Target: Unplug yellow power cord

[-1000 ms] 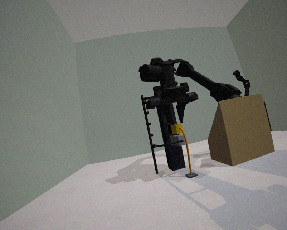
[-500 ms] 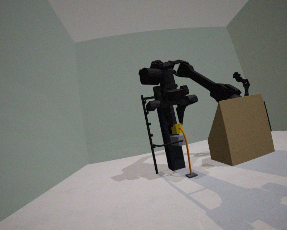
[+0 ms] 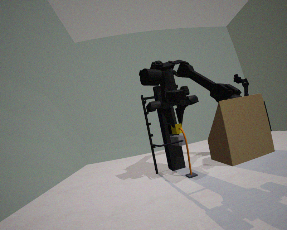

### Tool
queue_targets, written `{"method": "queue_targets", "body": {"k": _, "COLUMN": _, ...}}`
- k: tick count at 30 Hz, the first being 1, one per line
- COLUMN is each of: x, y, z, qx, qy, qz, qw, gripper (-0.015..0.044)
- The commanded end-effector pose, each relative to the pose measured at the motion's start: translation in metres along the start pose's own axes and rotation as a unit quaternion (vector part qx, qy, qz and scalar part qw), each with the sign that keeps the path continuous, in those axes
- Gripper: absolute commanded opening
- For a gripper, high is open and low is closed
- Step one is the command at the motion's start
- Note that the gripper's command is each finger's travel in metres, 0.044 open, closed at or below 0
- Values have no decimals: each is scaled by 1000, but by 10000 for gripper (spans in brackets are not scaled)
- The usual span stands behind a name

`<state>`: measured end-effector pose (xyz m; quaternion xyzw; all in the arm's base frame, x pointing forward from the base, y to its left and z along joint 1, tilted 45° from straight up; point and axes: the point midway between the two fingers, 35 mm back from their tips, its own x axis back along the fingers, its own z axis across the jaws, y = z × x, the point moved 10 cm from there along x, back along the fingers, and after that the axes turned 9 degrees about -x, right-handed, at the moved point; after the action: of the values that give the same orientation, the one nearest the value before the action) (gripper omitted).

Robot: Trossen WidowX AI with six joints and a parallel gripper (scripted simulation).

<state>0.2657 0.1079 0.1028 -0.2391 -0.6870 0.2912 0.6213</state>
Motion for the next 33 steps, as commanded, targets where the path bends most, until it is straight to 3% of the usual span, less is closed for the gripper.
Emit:
{"method": "queue_targets", "body": {"k": 1, "x": 0, "y": 0, "z": 0, "qx": -2, "qy": -2, "qz": 0, "qw": 1000, "gripper": 0}}
{"method": "queue_targets", "body": {"k": 33, "x": 4, "y": 49, "z": 6, "qx": 0, "qy": -1, "qz": -2, "qw": 1000, "gripper": 0}}
